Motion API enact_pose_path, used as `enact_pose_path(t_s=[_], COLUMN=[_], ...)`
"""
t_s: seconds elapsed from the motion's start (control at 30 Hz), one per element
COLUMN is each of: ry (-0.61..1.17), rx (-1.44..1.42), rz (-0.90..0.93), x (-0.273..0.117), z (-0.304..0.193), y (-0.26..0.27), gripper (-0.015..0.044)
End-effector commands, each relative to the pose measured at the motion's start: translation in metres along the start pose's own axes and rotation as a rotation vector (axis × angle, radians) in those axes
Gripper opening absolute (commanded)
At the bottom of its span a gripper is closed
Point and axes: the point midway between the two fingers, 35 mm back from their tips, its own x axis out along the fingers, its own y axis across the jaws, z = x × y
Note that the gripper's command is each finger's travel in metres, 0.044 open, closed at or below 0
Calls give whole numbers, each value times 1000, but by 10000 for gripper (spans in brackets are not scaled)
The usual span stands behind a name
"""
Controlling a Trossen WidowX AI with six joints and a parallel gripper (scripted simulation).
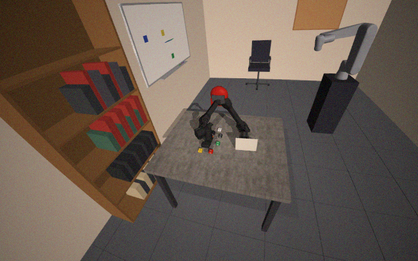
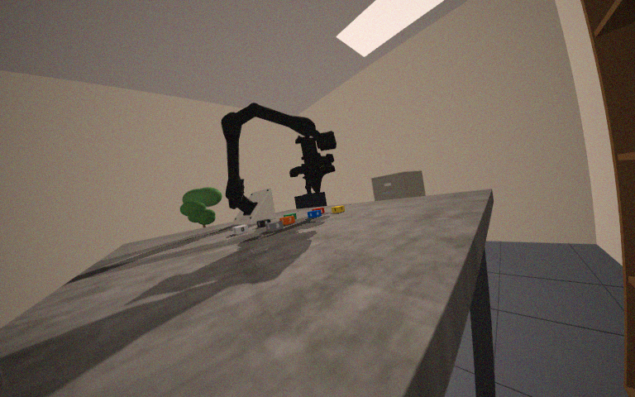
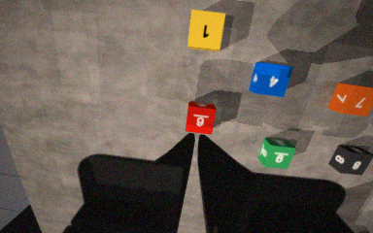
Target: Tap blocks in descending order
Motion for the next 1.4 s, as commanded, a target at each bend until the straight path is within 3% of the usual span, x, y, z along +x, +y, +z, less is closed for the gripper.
enact_pose_path(t_s=[0.0,1.0,1.1,1.27,1.37], ry=[16,15,15,15,14], rx=[-10,-10,-9,-11,-14], rz=[-23,-24,-22,-22,-16], x=[33,63,36,31,-1], z=[-6,-6,-6,-6,-3], y=[-5,-6,-5,-5,-1], gripper=[20,20,20,20,20])
